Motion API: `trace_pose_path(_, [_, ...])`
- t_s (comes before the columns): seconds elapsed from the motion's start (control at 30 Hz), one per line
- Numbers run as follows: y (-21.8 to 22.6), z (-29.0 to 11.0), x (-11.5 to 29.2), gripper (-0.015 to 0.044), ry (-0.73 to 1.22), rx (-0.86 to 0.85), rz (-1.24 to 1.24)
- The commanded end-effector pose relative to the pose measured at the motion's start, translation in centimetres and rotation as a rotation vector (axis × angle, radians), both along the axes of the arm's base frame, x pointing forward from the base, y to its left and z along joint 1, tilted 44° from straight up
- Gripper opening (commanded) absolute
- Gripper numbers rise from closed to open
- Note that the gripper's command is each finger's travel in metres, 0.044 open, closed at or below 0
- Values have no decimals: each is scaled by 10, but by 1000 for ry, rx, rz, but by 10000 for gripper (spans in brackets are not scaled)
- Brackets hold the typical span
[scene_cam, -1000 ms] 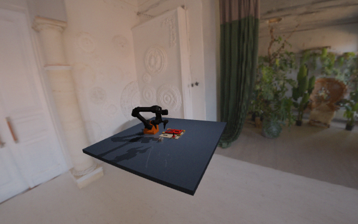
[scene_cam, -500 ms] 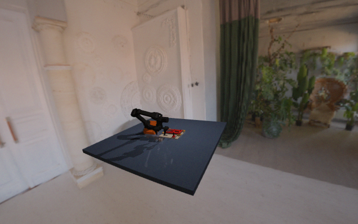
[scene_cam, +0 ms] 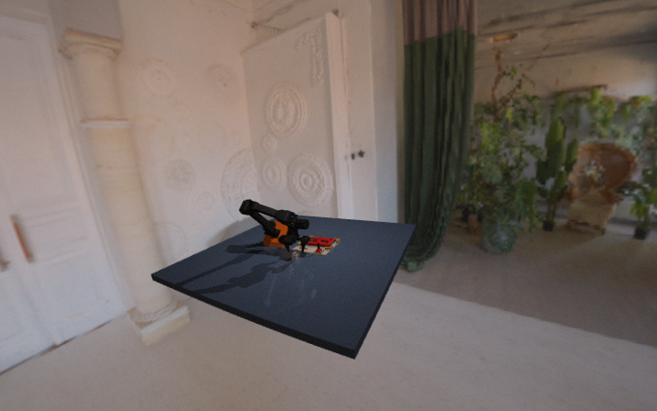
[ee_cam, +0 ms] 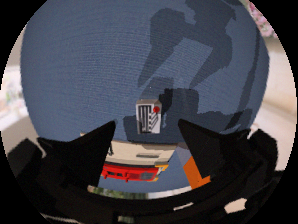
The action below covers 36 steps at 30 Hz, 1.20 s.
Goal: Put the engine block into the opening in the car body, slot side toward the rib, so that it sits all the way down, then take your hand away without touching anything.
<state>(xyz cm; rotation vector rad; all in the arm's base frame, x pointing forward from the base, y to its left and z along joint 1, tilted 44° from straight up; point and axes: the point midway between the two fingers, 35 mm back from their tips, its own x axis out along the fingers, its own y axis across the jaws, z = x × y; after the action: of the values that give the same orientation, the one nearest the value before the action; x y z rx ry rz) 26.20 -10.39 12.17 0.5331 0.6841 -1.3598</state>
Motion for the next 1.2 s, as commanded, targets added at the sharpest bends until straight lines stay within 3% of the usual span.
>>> trace_pose_path(0.0, [-5, -6, -1, 440, 10, -2, 1])
trace_pose_path(0.3, [-13, -14, -1, 440, 9, -4, 1])
trace_pose_path(0.67, [-13, -14, -1, 151, 9, -4, 1])
trace_pose_path(0.9, [-13, -14, -1, 105, 9, -4, 1])
trace_pose_path(1.03, [-11, -11, 2, 0, -5, -6, 7])
trace_pose_path(1.17, [-3, -4, 9, 0, -43, -11, 25])
